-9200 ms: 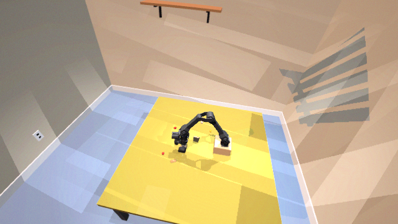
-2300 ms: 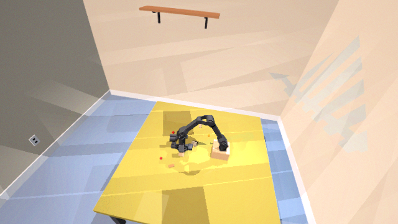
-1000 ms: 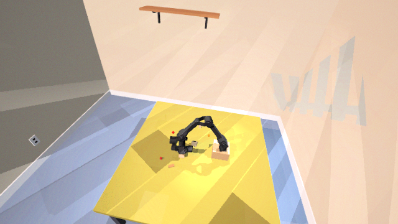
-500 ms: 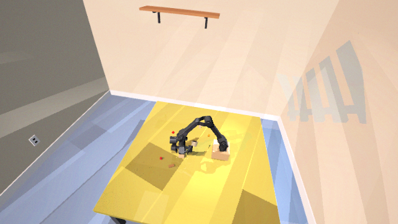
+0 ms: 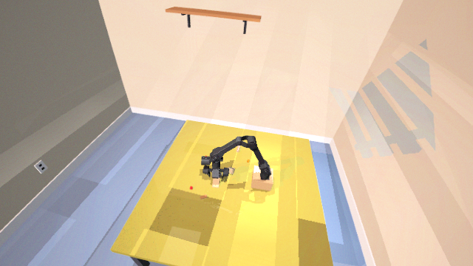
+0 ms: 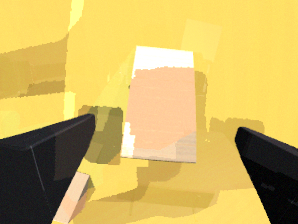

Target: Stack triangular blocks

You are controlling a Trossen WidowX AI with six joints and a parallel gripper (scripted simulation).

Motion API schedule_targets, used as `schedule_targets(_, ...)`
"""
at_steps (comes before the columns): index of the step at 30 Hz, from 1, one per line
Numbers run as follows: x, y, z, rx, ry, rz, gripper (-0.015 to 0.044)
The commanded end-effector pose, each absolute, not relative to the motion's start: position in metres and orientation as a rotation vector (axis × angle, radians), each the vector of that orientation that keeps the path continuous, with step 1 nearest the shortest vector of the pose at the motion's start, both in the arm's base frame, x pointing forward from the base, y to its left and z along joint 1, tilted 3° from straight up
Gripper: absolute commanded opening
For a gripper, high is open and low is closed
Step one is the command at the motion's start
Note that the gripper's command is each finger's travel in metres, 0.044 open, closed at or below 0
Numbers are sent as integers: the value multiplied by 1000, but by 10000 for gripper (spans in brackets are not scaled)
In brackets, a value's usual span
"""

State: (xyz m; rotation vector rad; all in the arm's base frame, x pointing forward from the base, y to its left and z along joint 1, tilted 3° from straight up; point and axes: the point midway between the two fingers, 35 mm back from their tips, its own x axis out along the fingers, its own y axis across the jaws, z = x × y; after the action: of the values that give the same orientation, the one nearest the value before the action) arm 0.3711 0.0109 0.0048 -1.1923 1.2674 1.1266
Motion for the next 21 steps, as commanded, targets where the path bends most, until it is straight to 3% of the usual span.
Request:
schedule_targets(1,371,10,5,-1184,1262,1133,440)
schedule_targets(9,364,-41,39,-894,952,1293,440)
schedule_targets(21,365,-40,35,-888,942,1294,440)
